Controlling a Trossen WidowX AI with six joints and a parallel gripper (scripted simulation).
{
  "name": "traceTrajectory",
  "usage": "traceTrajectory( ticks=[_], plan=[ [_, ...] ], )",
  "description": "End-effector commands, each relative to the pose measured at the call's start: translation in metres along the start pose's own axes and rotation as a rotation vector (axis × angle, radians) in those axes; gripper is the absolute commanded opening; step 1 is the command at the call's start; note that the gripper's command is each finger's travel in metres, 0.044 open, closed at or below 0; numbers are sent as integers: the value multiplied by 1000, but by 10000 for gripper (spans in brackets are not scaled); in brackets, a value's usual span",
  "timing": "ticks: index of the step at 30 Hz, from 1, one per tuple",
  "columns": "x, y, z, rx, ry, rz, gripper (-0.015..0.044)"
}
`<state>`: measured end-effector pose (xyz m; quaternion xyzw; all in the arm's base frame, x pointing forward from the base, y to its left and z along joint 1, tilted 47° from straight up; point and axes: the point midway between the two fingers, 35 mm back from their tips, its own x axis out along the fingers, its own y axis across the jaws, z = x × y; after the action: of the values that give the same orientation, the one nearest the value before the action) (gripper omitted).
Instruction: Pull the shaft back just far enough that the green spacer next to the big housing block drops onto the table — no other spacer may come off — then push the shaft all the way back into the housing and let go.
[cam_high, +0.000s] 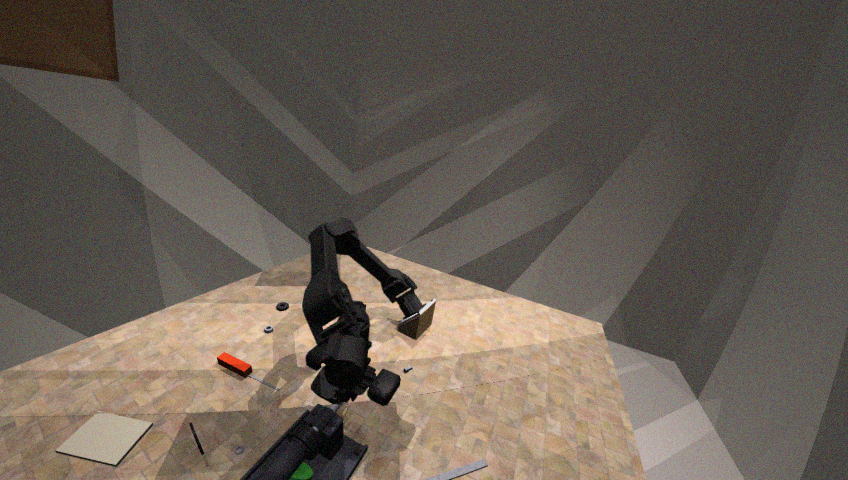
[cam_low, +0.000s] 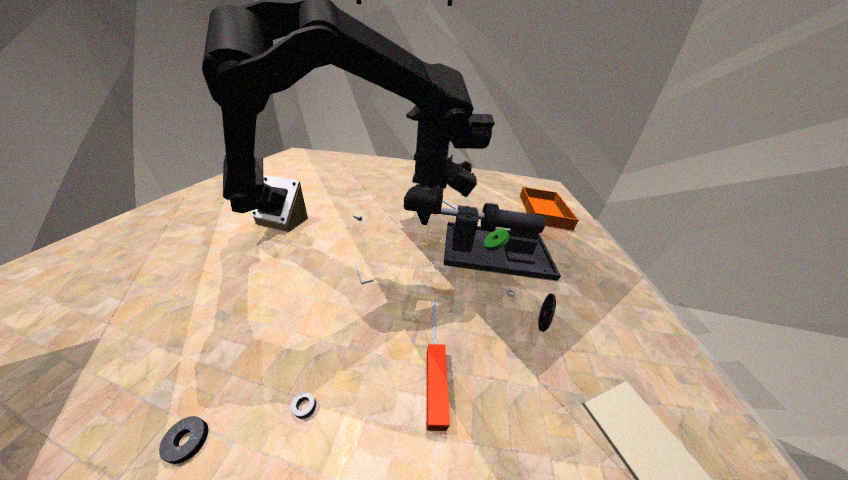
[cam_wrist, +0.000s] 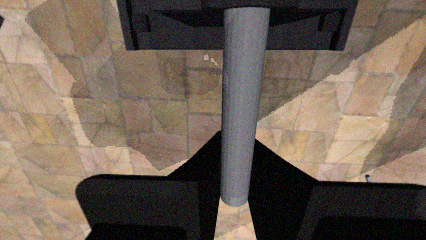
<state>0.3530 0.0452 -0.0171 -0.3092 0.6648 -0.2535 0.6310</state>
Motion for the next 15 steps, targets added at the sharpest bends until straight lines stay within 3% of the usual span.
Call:
traceTrajectory(
  ticks=[1, 15],
  plan=[
    [-2, 0, 5, 1, -9, 2, 0],
    [-2, 0, 10, 2, -9, 2, 0]
  ],
)
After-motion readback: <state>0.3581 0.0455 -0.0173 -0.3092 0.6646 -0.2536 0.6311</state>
